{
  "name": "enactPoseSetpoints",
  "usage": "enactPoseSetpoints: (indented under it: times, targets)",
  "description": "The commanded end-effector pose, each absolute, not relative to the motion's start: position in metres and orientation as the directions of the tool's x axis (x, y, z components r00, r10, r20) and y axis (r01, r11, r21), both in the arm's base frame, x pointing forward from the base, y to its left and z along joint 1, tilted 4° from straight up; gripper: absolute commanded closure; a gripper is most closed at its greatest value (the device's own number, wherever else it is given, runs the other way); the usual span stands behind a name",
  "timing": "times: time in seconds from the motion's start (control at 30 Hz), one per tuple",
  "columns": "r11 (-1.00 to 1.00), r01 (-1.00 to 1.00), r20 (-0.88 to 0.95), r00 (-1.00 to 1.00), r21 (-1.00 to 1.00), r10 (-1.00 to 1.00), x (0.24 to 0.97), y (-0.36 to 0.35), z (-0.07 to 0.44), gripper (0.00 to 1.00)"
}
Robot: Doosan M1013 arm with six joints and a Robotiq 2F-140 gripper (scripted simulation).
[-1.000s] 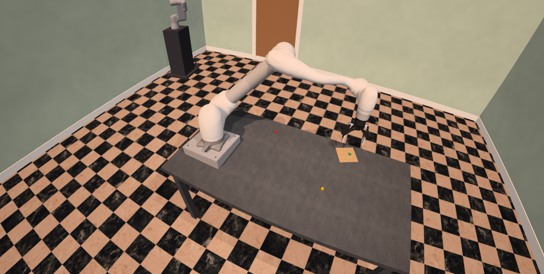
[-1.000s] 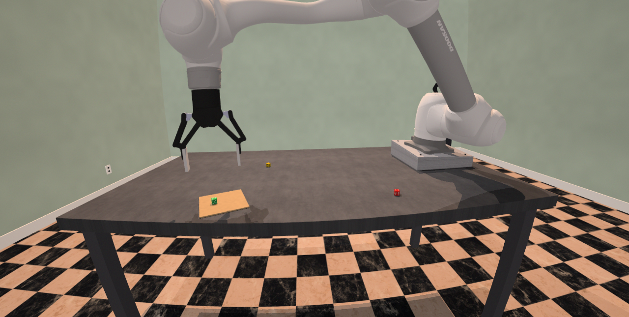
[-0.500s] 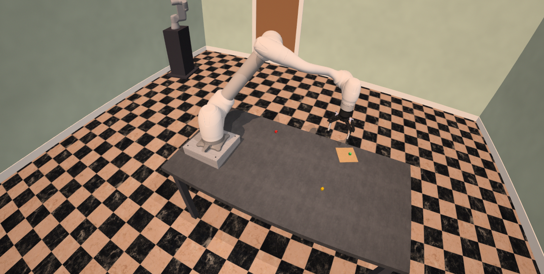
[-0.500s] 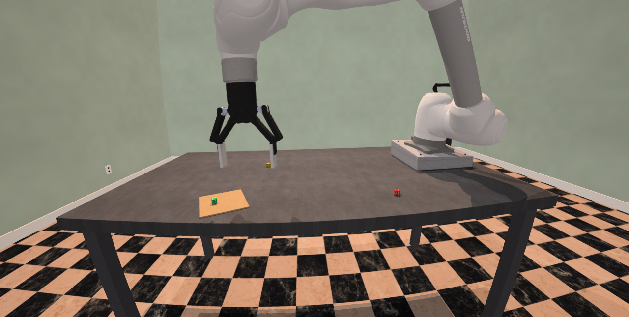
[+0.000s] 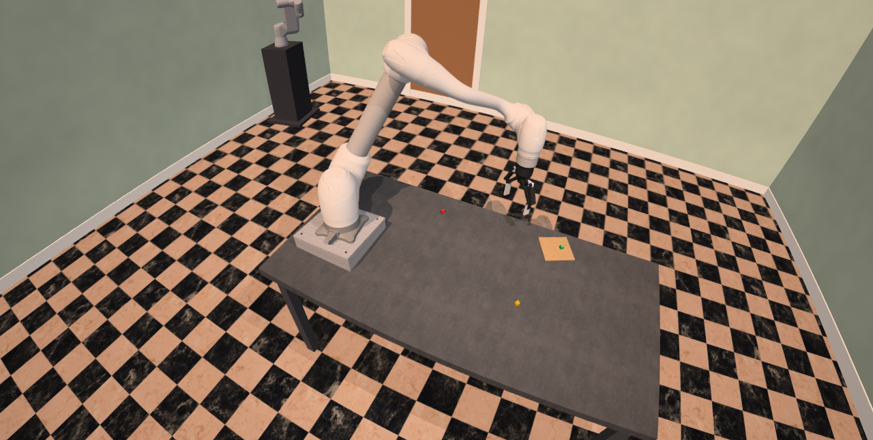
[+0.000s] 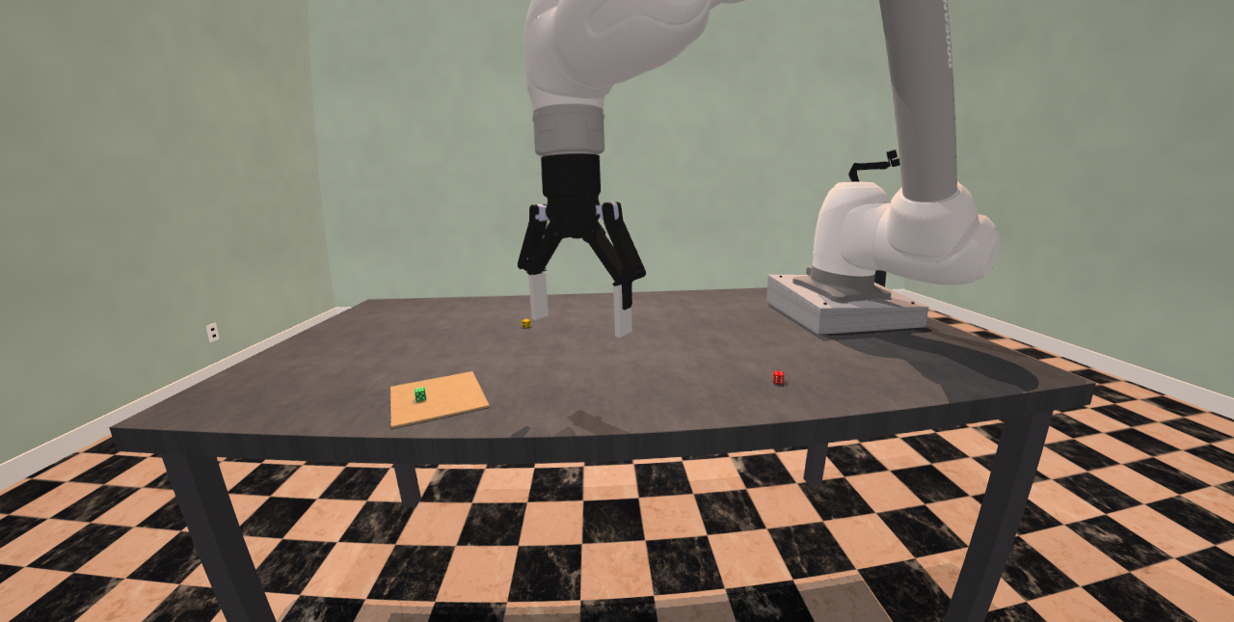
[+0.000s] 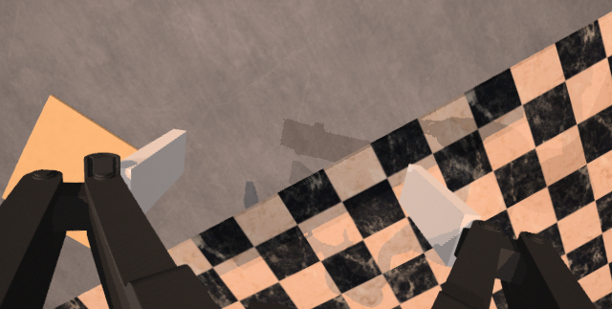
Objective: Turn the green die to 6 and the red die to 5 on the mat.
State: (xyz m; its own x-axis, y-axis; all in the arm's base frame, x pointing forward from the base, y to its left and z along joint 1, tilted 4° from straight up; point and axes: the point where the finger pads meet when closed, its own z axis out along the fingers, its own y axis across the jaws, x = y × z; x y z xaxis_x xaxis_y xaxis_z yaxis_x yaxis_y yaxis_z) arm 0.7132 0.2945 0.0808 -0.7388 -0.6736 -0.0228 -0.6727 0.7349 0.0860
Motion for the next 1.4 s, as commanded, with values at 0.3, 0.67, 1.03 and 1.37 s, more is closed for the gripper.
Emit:
enactPoseSetpoints:
  times: [0.3, 0.67, 1.03, 1.37]
  targets:
    - [0.949, -0.304, 0.003, -0.952, 0.081, -0.306, 0.6, 0.308, 0.08, 0.0]
    - [0.995, 0.069, 0.032, -0.997, 0.073, 0.067, 0.496, 0.303, 0.07, 0.0]
    - [0.914, 0.402, 0.054, -0.915, 0.058, 0.4, 0.4, 0.286, 0.056, 0.0]
    - [0.897, 0.439, 0.056, -0.898, 0.055, 0.436, 0.389, 0.284, 0.053, 0.73]
